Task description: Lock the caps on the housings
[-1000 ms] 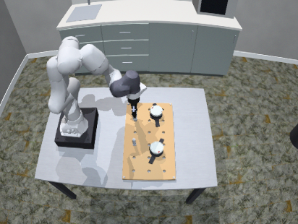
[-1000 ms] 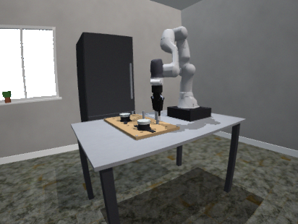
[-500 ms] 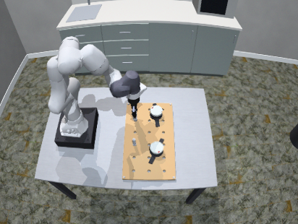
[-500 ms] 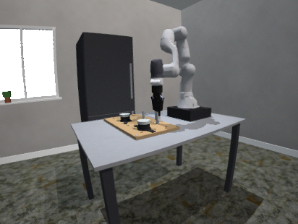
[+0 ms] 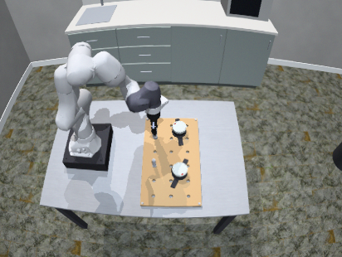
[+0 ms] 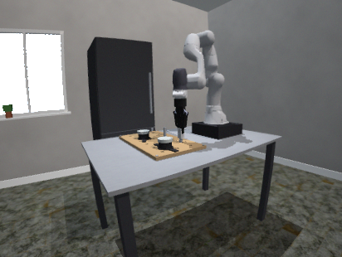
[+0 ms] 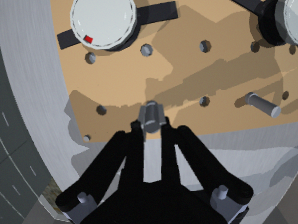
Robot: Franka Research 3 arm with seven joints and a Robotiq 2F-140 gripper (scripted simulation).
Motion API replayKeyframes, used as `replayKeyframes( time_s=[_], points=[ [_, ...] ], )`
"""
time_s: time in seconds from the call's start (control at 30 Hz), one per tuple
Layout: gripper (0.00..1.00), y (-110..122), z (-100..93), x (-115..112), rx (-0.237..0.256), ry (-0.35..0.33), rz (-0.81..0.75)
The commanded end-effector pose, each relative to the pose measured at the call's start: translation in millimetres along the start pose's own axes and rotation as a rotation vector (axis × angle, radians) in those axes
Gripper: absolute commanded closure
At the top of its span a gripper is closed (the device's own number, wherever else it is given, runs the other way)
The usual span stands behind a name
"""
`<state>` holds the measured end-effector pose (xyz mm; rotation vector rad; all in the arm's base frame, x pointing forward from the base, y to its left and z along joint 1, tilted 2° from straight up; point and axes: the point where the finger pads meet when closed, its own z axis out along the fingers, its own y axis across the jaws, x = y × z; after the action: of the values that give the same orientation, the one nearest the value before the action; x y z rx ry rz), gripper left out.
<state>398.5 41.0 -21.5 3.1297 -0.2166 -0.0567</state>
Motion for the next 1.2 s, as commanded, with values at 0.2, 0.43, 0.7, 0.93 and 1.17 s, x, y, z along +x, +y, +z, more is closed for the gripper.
replayKeyframes(
  time_s=[0.2,0.43,0.7,0.93,1.17],
  points=[
    [0.9,-0.7,0.8,2.1,0.001,0.005,0.007],
    [0.9,-0.7,2.0,2.1,0.001,0.005,0.007],
    [0.9,-0.7,2.9,2.1,0.001,0.005,0.007],
    [0.9,-0.7,3.9,2.1,0.001,0.005,0.007],
    [0.9,-0.7,4.6,2.1,0.001,0.005,0.007]
  ],
)
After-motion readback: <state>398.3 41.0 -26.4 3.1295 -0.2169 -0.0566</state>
